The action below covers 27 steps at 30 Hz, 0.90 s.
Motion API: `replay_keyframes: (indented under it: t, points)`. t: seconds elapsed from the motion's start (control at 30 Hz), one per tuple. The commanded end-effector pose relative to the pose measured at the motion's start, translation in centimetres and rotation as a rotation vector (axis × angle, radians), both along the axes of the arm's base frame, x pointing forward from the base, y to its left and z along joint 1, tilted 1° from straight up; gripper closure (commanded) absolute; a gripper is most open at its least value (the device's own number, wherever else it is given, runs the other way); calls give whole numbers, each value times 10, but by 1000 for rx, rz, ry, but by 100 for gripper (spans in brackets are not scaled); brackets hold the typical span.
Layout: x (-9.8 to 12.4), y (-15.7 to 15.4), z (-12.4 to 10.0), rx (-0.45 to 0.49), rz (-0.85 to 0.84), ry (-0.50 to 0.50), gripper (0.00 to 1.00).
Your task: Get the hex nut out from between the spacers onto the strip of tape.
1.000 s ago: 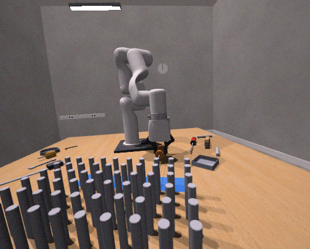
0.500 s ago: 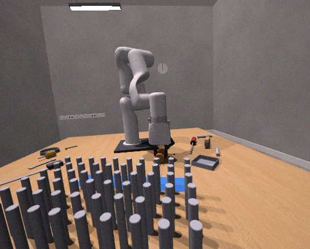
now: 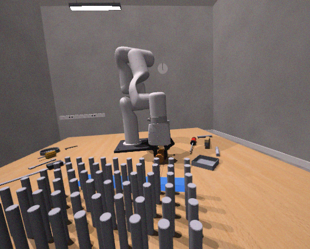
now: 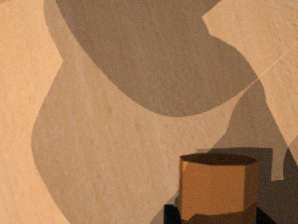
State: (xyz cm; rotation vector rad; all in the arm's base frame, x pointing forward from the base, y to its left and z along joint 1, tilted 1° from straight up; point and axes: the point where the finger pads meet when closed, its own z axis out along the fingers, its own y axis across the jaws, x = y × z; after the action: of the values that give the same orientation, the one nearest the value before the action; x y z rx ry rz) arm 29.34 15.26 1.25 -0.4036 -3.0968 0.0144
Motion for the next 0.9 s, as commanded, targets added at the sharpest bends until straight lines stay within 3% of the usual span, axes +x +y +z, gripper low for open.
replay_keyframes:
  t: [0.0, 0.87]
  points:
    - [4, 0, 1, 2, 0, -3, 100]
    - [79, -20, 0, 2, 0, -3, 100]
